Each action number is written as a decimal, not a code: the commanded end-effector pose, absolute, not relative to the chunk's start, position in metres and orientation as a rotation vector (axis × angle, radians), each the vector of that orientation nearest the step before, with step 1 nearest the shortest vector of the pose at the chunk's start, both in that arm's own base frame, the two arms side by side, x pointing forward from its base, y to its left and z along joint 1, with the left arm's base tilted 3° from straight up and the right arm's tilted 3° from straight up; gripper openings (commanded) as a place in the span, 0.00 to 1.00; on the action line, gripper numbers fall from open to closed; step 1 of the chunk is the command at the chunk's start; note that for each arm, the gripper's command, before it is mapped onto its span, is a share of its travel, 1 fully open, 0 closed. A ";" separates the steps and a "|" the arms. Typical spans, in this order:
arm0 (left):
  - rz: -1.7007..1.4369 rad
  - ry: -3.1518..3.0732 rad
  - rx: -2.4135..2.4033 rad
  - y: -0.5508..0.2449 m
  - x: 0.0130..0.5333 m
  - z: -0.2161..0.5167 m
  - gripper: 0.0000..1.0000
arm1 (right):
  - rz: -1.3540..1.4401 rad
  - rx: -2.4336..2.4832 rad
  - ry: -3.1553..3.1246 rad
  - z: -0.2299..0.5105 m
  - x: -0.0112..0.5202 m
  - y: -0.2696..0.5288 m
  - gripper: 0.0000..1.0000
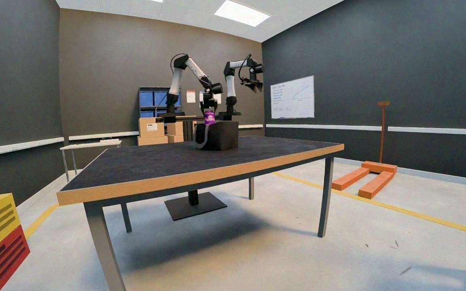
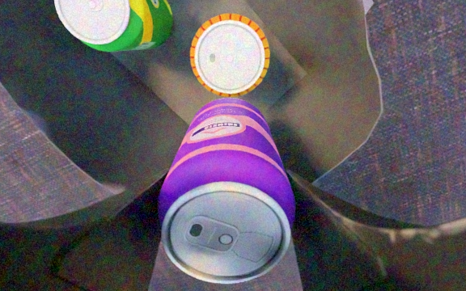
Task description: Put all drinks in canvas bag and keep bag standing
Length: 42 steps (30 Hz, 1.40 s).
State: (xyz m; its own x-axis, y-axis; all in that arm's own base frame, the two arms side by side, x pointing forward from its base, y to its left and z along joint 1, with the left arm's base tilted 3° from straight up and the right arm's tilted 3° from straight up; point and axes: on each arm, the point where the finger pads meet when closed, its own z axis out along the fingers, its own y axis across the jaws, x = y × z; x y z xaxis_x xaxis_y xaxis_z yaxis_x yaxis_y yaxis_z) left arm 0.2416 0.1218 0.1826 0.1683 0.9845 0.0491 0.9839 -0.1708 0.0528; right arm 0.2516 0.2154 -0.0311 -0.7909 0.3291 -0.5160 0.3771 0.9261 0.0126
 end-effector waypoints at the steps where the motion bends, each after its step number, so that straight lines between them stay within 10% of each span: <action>1: 0.117 2.009 2.408 0.124 0.243 0.183 0.91 | -0.079 0.505 2.517 -0.032 0.263 0.224 0.74; 42: 0.117 2.009 2.408 0.124 0.243 0.183 0.91 | -0.122 0.505 2.553 -0.089 0.257 0.213 0.74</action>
State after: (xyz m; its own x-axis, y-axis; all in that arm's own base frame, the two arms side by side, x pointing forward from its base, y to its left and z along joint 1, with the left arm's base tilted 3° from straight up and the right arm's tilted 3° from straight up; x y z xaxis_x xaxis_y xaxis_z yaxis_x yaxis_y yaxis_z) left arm 0.2416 0.1218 0.1826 0.1686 0.9845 0.0491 0.9838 -0.1711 0.0528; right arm 0.2523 0.2180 -0.0780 -0.7986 0.3322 -0.5018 0.3721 0.9279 0.0222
